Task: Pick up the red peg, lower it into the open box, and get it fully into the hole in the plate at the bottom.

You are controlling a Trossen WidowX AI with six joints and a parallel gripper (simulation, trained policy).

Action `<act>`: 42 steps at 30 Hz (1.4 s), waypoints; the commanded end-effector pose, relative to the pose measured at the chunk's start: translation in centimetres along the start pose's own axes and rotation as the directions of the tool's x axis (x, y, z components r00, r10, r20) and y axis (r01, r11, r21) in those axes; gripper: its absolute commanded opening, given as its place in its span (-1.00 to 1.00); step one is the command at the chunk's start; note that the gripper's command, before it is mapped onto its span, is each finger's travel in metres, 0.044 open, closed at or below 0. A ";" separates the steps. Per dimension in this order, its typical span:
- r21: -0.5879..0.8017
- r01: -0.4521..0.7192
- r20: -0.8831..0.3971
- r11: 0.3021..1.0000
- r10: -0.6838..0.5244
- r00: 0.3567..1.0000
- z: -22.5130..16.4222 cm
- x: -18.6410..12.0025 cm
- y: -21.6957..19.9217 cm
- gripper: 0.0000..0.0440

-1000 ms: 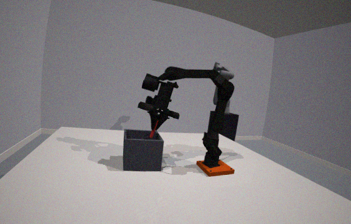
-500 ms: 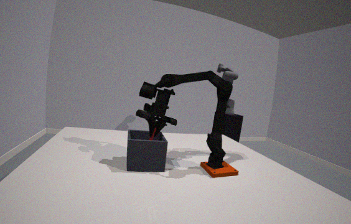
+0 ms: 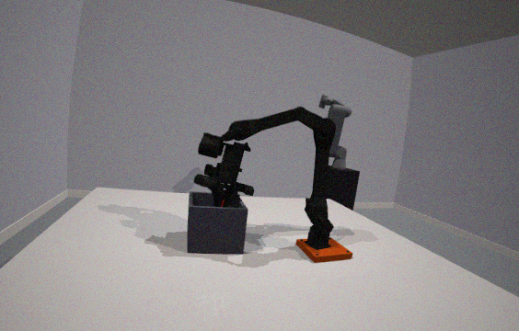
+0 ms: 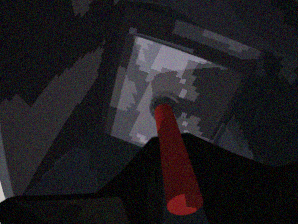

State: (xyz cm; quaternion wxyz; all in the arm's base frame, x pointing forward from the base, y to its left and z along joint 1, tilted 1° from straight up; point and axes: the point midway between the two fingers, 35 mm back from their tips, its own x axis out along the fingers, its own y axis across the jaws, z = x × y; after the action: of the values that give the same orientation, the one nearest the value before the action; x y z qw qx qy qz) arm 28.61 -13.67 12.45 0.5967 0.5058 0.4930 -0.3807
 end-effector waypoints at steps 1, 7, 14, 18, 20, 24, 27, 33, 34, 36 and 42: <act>-0.022 0.005 -0.014 1.000 -0.006 1.000 0.0 1.1 0.0 -1.00; -0.050 0.017 -0.022 0.999 -0.019 1.000 0.0 2.7 0.0 -1.00; -0.069 0.045 -0.045 0.997 -0.048 0.998 -0.2 3.9 -0.5 -0.32; -0.056 0.049 -0.069 0.997 -0.053 0.996 0.0 3.6 -0.9 -0.30; -0.051 0.041 -0.078 0.998 -0.045 0.996 0.2 3.4 -0.9 -0.29; -0.046 0.018 -0.090 0.999 -0.022 0.996 0.7 3.0 -0.6 -0.27; -0.043 0.001 -0.100 0.999 -0.005 0.995 0.9 2.8 -0.4 -0.25; -0.046 -0.042 -0.112 0.998 0.037 0.993 1.4 2.1 0.3 -0.23; -0.044 -0.044 -0.109 0.998 0.039 0.993 1.6 2.1 0.4 -0.23; -0.047 -0.063 -0.112 0.997 0.057 0.992 1.8 1.8 0.7 -0.23; -0.057 -0.110 -0.112 0.992 0.103 0.988 2.5 0.9 1.5 -0.23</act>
State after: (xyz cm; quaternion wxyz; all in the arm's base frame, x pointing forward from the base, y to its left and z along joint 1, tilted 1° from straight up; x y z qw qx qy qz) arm 30.37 -15.72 12.26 0.6050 0.5291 0.5040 -0.3164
